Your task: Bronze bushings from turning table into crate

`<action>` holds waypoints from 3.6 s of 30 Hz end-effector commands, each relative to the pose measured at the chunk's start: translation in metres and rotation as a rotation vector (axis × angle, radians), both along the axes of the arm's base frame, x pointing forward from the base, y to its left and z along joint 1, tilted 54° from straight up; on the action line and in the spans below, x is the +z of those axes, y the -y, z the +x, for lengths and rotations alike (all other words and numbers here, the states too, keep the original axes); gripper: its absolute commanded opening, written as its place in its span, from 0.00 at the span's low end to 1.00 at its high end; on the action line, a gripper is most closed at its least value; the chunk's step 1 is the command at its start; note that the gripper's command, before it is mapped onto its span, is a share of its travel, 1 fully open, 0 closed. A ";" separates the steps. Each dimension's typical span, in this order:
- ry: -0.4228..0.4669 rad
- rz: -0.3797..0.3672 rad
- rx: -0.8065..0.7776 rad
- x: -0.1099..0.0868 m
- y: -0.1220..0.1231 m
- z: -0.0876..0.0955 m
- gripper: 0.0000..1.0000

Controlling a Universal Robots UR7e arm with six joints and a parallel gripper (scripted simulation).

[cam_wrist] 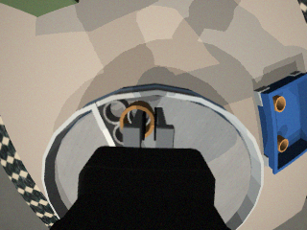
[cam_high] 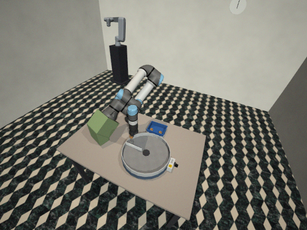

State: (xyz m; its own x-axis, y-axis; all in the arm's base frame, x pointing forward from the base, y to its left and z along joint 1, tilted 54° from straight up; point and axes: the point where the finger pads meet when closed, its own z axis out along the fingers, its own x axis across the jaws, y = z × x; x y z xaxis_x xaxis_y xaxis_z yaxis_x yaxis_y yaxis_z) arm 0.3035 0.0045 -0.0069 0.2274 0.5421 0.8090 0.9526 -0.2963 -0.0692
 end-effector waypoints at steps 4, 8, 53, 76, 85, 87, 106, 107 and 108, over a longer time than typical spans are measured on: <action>0.001 0.000 0.000 0.004 0.006 -0.001 0.00; 0.001 0.000 0.000 0.004 0.006 -0.001 0.00; 0.001 -0.001 0.000 0.104 -0.035 0.030 0.00; 0.002 -0.001 0.001 0.148 -0.063 0.048 0.00; 0.003 -0.002 0.001 0.192 -0.091 0.065 0.00; 0.003 -0.002 0.001 0.192 -0.091 0.065 0.00; 0.004 -0.002 0.002 0.236 -0.120 0.082 0.00; 0.004 -0.002 0.002 0.236 -0.120 0.082 0.00; 0.004 -0.002 0.002 0.236 -0.120 0.082 0.00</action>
